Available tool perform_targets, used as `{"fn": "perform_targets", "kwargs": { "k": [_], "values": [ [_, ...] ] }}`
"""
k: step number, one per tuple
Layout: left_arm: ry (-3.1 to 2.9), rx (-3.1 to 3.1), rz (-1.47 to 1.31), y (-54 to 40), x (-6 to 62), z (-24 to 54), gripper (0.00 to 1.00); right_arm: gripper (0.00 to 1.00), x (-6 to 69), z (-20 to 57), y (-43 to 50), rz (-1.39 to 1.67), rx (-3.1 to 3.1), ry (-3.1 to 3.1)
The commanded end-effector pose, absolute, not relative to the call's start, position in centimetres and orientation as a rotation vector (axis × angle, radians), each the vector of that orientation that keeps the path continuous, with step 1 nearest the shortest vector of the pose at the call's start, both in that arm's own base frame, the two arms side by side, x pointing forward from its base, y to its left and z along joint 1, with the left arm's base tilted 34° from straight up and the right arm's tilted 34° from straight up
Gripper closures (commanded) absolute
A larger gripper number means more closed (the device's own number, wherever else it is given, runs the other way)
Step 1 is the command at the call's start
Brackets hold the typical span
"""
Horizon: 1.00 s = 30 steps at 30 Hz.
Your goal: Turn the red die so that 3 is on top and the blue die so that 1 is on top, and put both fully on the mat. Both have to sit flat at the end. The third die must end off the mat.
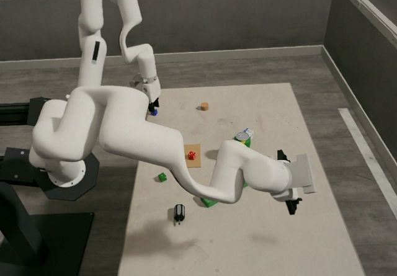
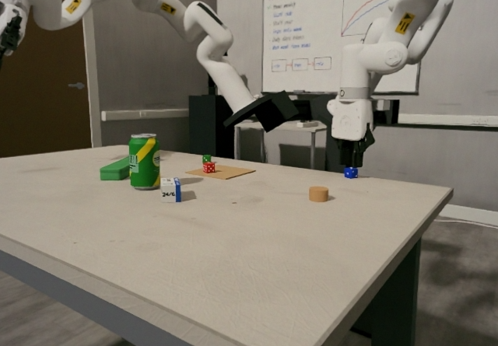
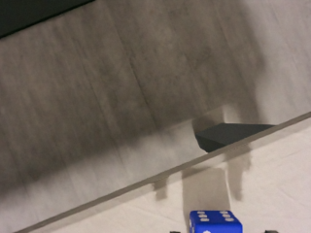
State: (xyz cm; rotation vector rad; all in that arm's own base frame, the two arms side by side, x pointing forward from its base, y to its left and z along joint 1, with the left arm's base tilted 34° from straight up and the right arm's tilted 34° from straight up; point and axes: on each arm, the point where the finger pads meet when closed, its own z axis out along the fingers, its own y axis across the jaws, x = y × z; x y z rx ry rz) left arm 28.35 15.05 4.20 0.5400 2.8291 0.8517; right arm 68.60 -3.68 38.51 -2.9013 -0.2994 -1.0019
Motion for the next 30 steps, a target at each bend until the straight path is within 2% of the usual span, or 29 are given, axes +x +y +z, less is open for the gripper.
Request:
{"fn": "perform_targets", "kwargs": {
  "k": [1,30],
  "values": [
    [2.828,0.540,0.852,15.04,28.40,4.24,0.57,0.00,68.62,38.82,-3.60,-1.010,-2.899,-0.302],
    [2.828,0.540,0.852,15.21,28.52,4.00,0.57,0.00,68.62,38.82,-3.60,-1.010,-2.899,-0.302]
  ]
}}
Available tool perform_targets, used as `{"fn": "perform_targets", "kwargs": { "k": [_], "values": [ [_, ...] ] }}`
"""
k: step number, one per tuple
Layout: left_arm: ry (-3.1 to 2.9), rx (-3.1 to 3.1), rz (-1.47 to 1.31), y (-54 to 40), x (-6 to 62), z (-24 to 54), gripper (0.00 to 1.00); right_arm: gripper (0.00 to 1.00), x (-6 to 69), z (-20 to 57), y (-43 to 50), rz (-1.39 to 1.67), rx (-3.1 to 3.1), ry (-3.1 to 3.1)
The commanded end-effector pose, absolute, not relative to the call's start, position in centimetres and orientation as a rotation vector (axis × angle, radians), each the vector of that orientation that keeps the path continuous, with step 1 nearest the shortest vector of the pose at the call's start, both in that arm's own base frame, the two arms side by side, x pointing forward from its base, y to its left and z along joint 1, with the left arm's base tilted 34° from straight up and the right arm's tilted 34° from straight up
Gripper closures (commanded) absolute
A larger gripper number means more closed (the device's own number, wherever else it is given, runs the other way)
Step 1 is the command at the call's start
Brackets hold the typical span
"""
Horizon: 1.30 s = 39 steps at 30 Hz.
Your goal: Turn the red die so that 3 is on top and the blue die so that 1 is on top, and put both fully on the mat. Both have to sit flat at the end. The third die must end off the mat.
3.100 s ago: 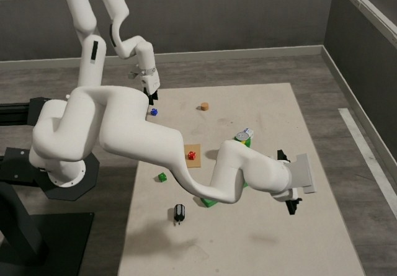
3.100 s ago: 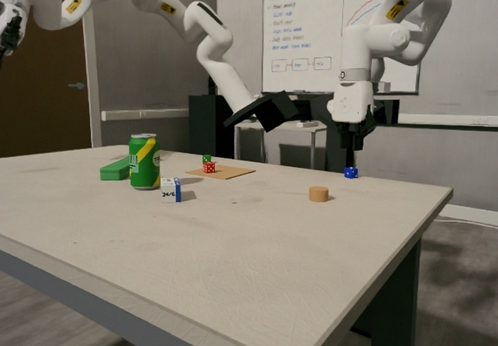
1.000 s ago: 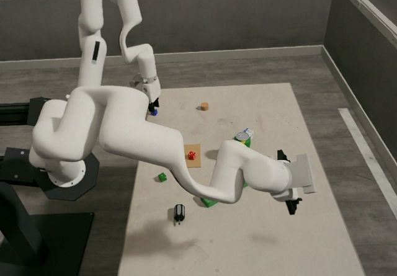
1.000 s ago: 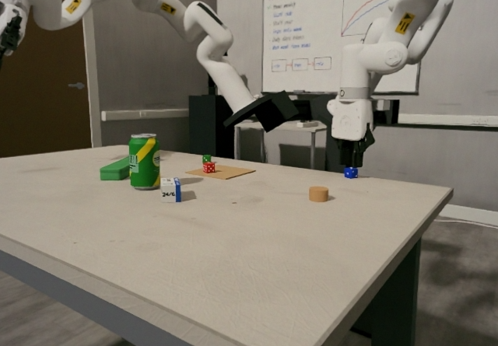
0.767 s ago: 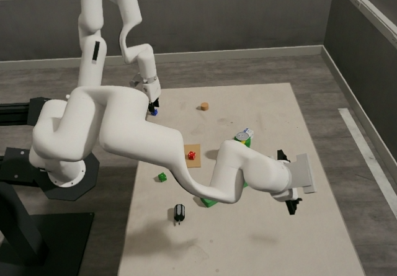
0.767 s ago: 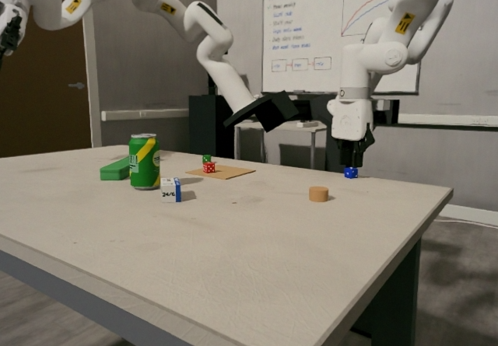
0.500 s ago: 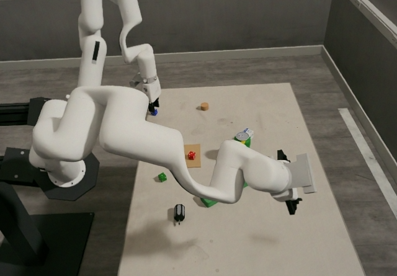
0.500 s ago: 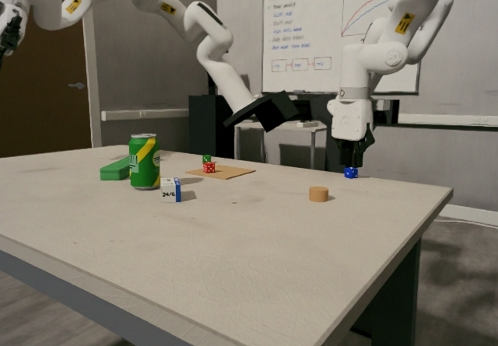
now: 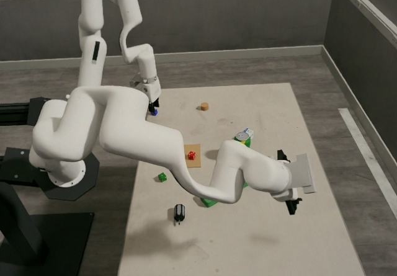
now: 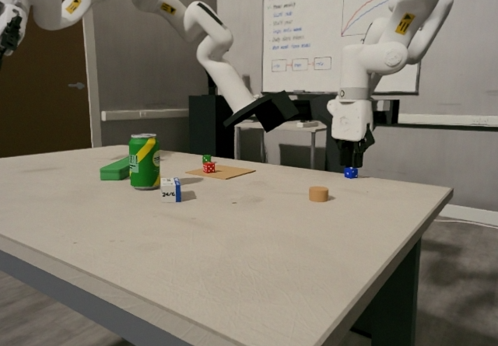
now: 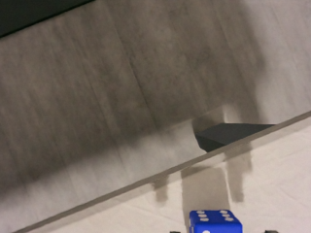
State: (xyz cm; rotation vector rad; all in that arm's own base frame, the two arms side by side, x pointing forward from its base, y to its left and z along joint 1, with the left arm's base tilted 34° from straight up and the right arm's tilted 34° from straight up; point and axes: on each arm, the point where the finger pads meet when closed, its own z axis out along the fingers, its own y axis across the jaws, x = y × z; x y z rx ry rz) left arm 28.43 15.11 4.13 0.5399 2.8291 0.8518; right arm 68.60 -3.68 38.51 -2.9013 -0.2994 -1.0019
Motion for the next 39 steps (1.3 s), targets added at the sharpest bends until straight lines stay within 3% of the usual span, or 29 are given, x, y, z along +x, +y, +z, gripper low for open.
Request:
{"fn": "perform_targets", "kwargs": {
  "k": [1,39],
  "values": [
    [2.828,0.540,0.852,15.3,28.5,3.9,0.57,0.00,68.6,38.8,-3.6,-1.010,-2.899,-0.302],
    [2.828,0.540,0.852,16.5,29.1,1.9,0.57,0.00,68.6,38.8,-3.6,-1.010,-2.899,-0.302]
  ]
}}
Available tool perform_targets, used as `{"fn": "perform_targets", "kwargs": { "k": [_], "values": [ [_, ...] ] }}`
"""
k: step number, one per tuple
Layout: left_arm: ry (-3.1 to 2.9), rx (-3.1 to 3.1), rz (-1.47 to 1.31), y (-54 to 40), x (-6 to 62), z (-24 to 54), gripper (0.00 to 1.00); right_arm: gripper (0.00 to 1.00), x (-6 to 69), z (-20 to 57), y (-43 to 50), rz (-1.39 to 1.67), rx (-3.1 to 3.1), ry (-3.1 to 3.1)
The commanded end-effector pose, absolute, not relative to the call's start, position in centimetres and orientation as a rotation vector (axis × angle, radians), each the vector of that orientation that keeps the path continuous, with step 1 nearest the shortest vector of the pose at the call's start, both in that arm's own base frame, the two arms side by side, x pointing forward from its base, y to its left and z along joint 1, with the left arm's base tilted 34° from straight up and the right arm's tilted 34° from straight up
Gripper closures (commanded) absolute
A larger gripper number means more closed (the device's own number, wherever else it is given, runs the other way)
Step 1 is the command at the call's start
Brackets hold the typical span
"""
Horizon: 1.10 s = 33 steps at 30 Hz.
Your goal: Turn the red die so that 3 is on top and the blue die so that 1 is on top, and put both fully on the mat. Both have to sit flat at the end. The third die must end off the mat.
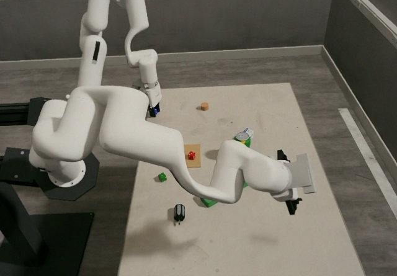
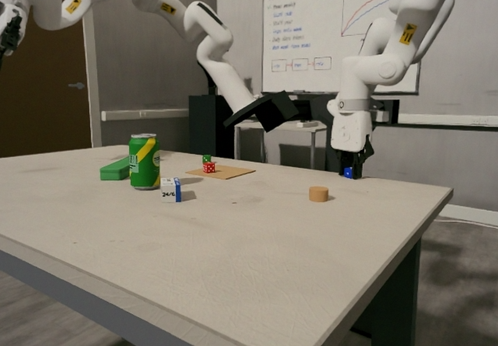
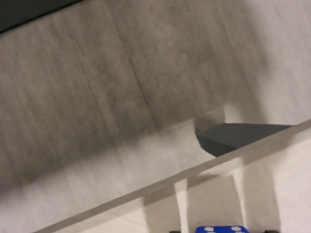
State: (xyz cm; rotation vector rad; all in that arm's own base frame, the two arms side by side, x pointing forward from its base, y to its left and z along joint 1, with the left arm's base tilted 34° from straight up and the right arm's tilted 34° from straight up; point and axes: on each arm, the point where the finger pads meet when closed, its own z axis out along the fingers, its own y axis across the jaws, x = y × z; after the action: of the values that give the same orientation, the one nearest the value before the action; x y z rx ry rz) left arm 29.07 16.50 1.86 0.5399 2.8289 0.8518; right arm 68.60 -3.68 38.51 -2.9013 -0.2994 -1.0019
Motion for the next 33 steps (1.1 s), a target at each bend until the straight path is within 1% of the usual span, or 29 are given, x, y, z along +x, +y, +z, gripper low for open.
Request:
{"fn": "perform_targets", "kwargs": {
  "k": [1,4,5,33],
  "values": [
    [2.828,0.540,0.852,16.49,29.11,1.89,0.57,0.00,68.62,38.82,-3.60,-1.010,-2.899,-0.302],
    [2.828,0.540,0.852,16.49,29.11,1.89,0.57,0.00,68.62,38.82,-3.60,-1.010,-2.899,-0.302],
    [2.828,0.540,0.852,16.49,29.11,1.89,0.78,0.00,68.62,38.82,-3.60,-1.010,-2.899,-0.302],
    [2.828,0.540,0.852,16.49,29.11,1.89,0.78,0.00,68.62,38.82,-3.60,-1.010,-2.899,-0.302]
  ]
}}
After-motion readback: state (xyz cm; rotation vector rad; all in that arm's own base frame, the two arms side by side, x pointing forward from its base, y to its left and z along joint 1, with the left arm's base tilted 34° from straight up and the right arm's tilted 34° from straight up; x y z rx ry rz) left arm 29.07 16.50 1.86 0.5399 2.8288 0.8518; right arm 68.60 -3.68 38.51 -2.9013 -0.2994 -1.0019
